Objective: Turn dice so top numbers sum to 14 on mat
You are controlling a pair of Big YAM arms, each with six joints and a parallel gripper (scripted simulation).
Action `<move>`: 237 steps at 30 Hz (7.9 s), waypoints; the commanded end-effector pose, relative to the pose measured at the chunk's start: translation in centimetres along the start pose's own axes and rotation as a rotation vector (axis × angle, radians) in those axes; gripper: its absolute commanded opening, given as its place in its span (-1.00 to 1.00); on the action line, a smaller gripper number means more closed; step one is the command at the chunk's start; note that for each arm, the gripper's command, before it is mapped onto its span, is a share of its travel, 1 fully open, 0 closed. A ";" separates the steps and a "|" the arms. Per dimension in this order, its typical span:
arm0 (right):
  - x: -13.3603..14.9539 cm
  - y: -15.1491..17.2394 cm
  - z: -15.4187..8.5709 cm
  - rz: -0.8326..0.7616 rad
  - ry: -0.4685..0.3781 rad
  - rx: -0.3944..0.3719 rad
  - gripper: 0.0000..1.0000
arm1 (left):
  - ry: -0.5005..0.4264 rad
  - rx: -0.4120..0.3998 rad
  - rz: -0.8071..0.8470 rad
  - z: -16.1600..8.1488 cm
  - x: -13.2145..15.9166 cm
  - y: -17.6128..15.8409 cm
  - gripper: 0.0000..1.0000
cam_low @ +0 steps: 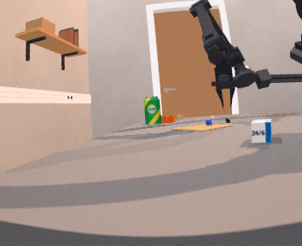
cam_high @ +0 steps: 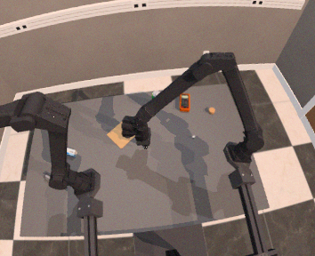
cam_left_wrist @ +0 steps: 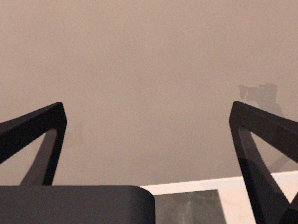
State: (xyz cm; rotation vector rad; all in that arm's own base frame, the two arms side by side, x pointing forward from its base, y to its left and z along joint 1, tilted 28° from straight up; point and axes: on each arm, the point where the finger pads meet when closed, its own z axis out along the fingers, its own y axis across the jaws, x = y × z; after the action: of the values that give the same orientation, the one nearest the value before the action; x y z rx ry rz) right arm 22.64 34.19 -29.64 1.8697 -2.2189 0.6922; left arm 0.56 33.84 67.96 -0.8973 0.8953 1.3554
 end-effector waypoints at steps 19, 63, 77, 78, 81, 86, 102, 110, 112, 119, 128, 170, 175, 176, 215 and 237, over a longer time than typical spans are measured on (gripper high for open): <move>-1.6 -0.8 2.8 0.012 -0.025 0.004 -0.40 | -0.054 -0.003 0.015 -0.8 -2.2 0.2 1.00; -1.6 -0.7 3.0 0.009 -0.021 0.005 -0.40 | -0.054 -0.003 0.015 -0.8 -2.2 0.2 1.00; -1.8 -0.9 3.2 0.013 -0.027 0.005 -0.40 | -0.054 -0.003 0.015 -0.8 -2.2 0.2 1.00; -1.8 -0.9 3.3 0.015 -0.029 0.005 -0.40 | -0.054 -0.003 0.015 -0.8 -2.2 0.2 1.00; -1.1 -0.4 3.5 0.002 -0.009 0.003 -0.40 | -0.054 -0.003 0.015 -0.8 -2.2 0.2 1.00; -1.7 -1.0 4.0 0.015 -0.027 0.004 -0.40 | -0.054 -0.003 0.015 -0.8 -2.2 0.2 1.00; -1.7 -0.5 5.2 0.004 -0.025 0.008 -0.40 | -0.054 -0.003 0.015 -0.8 -2.2 0.2 1.00; -1.6 -0.5 5.3 0.007 -0.024 0.007 -0.40 | -0.054 -0.003 0.015 -0.8 -2.2 0.2 1.00; -1.6 -0.5 5.3 0.007 -0.024 0.007 -0.40 | -0.054 -0.003 0.015 -0.8 -2.2 0.2 1.00; -1.6 -0.5 5.3 0.007 -0.024 0.007 -0.40 | -0.054 -0.003 0.015 -0.8 -2.2 0.2 1.00; -1.6 -0.5 5.3 0.007 -0.024 0.007 -0.40 | -0.054 -0.003 0.015 -0.8 -2.2 0.2 1.00; -1.6 -0.5 5.3 0.007 -0.024 0.007 -0.79 | -0.054 -0.003 0.015 -0.8 -2.2 0.2 1.00; -1.6 -0.6 5.3 0.007 -0.024 0.007 -0.79 | -0.054 -0.003 0.015 -0.8 -2.2 0.2 1.00; -1.6 -0.6 4.9 0.007 -0.025 0.008 -0.79 | -0.054 -0.003 0.015 -0.8 -2.2 0.2 1.00; -3.9 -2.0 -5.0 0.066 -0.012 0.000 -0.79 | -0.054 -0.003 0.015 -0.8 -2.2 0.2 1.00; -16.9 -8.5 -5.9 0.308 -0.024 0.004 -0.79 | -0.054 -0.003 0.015 -0.8 -2.2 0.2 1.00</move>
State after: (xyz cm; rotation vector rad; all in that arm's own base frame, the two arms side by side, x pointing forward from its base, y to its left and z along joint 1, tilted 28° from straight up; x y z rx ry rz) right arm 32.72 49.45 -29.22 1.5730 -2.5171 0.7296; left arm 0.56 33.84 67.96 -0.8973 0.8953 1.3554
